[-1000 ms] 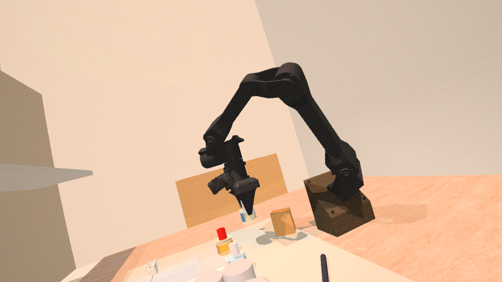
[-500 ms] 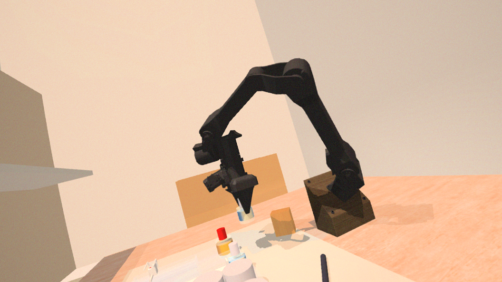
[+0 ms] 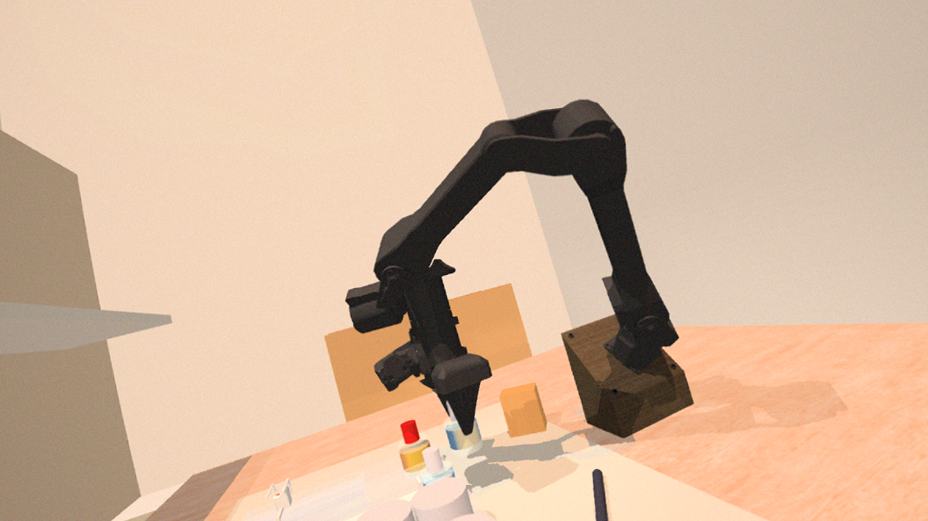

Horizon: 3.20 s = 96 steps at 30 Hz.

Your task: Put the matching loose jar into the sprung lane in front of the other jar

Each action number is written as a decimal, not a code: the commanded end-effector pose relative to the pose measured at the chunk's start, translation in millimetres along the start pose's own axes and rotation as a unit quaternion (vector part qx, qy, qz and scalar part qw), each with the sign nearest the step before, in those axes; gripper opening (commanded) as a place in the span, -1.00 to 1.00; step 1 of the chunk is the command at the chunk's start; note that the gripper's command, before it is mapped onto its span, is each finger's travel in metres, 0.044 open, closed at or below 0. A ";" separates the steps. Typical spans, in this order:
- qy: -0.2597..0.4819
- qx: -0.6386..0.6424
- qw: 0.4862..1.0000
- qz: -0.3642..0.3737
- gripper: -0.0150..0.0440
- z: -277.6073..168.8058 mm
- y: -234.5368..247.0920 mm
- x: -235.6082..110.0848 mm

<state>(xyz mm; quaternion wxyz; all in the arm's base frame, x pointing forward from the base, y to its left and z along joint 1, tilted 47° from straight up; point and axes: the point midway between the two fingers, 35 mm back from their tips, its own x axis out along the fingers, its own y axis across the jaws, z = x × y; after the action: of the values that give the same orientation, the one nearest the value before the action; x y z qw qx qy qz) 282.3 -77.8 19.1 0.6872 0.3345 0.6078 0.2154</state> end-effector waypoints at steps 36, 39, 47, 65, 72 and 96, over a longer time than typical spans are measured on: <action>-0.004 0.005 1.000 0.003 -0.49 11.1 3.2 25.4; -0.004 0.005 1.000 0.003 -0.49 12.6 3.2 25.4; -0.004 0.004 1.000 0.003 -0.49 16.6 3.1 25.5; -0.004 0.004 1.000 0.003 -0.49 25.7 3.2 25.3; -0.004 0.004 1.000 0.003 -0.49 29.2 3.3 25.2; -0.004 0.004 1.000 0.003 -0.49 41.2 4.2 24.0</action>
<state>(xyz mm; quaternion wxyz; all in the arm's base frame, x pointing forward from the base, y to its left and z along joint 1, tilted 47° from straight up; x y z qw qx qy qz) 316.6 -62.8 3.1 0.6777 0.3413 0.6159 0.2122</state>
